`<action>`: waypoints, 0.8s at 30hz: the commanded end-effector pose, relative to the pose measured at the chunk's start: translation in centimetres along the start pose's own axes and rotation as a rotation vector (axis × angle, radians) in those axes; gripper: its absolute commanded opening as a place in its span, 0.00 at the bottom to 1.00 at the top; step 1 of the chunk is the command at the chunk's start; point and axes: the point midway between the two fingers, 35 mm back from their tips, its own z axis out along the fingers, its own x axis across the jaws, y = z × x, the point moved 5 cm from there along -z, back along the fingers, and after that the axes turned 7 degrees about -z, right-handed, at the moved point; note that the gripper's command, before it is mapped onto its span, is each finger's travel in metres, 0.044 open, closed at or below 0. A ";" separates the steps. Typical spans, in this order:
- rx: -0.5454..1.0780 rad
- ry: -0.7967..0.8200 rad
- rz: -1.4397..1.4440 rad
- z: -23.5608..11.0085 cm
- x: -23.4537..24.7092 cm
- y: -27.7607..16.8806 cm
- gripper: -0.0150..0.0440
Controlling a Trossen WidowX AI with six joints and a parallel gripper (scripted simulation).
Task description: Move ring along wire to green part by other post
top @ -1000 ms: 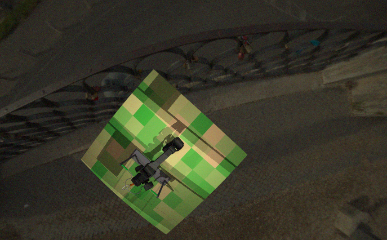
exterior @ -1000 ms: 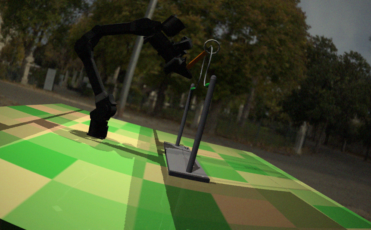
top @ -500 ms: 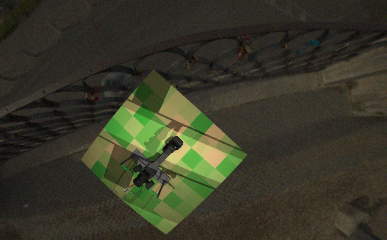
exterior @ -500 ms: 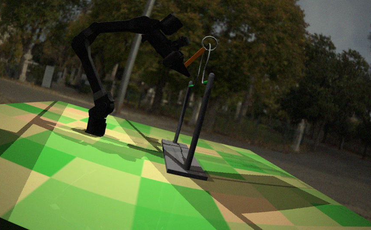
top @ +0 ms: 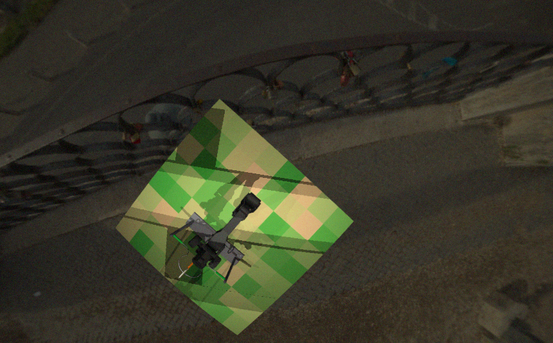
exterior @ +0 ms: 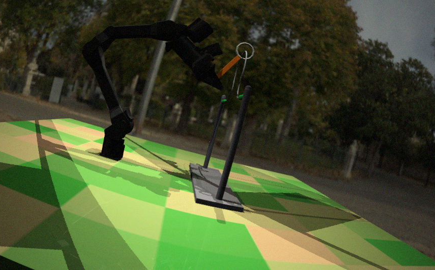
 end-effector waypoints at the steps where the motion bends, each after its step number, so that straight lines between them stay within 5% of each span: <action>1: -0.002 -0.040 -0.063 0.1 -0.1 -0.2 0.00; 24: -0.022 -0.235 -0.350 0.2 -0.9 -0.3 0.00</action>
